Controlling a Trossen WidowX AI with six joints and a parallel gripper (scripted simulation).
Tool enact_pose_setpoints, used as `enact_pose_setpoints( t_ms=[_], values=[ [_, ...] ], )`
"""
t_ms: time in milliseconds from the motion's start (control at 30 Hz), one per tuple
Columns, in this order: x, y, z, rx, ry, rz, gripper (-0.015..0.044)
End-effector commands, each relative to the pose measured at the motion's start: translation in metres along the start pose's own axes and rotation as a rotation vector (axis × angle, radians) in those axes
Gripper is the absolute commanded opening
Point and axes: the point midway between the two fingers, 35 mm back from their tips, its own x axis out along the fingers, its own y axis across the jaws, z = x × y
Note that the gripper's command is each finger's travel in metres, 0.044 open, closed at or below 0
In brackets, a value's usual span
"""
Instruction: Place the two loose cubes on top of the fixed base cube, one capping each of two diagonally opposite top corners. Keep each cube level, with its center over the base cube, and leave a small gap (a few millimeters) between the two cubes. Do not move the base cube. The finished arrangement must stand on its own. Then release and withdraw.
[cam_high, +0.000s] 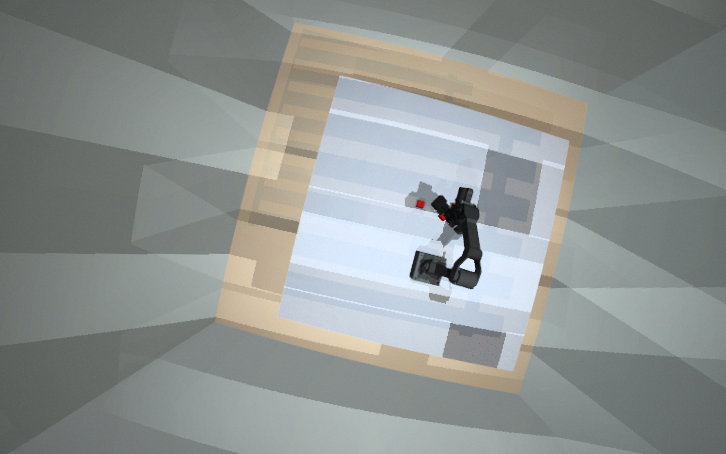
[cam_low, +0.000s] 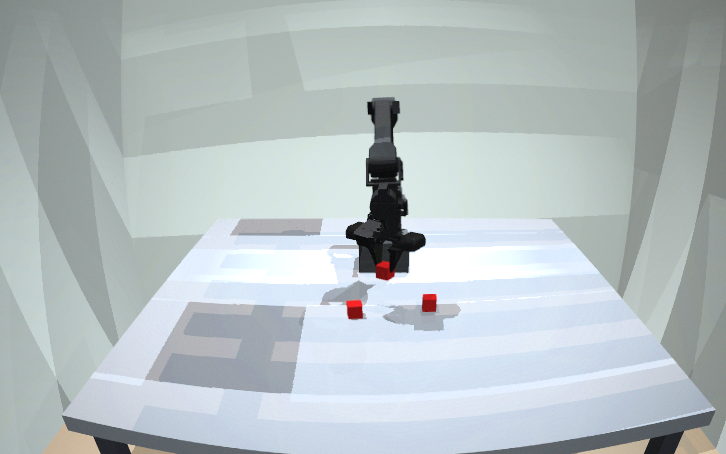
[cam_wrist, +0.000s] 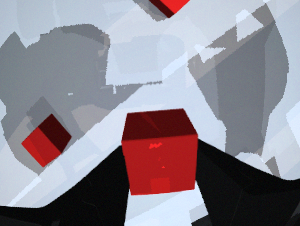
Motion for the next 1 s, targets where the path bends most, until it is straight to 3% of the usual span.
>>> enact_pose_setpoints(
  t_ms=[0,300,967],
  values=[
    [-0.015,0.000,0.001,0.004,-0.006,0.000,0.0105],
    [-0.038,-0.002,-0.003,0.004,-0.006,0.000,0.0105],
    [-0.020,0.050,0.000,0.095,-0.006,0.005,0.0105]
  ],
)
